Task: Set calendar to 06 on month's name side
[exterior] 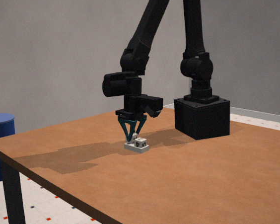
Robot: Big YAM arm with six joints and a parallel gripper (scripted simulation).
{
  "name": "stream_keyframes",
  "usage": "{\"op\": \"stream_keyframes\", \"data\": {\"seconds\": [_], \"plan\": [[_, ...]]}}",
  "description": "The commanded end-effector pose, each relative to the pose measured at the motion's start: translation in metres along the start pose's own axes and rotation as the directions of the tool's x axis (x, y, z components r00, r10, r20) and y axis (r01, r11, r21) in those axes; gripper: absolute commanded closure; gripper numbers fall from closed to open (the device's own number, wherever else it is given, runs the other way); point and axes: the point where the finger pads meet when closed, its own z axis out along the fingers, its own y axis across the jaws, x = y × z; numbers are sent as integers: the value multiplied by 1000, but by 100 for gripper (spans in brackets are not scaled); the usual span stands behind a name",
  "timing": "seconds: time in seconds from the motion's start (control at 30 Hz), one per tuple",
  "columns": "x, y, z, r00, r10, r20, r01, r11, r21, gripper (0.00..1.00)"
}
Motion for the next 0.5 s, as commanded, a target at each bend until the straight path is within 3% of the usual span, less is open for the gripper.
{"op": "stream_keyframes", "data": {"seconds": [0.0,0.47], "plan": [[1,4,6,1000,-7,5,7,1000,-6,74],[0,7,6,1000,-7,5,7,1000,-6,74]]}}
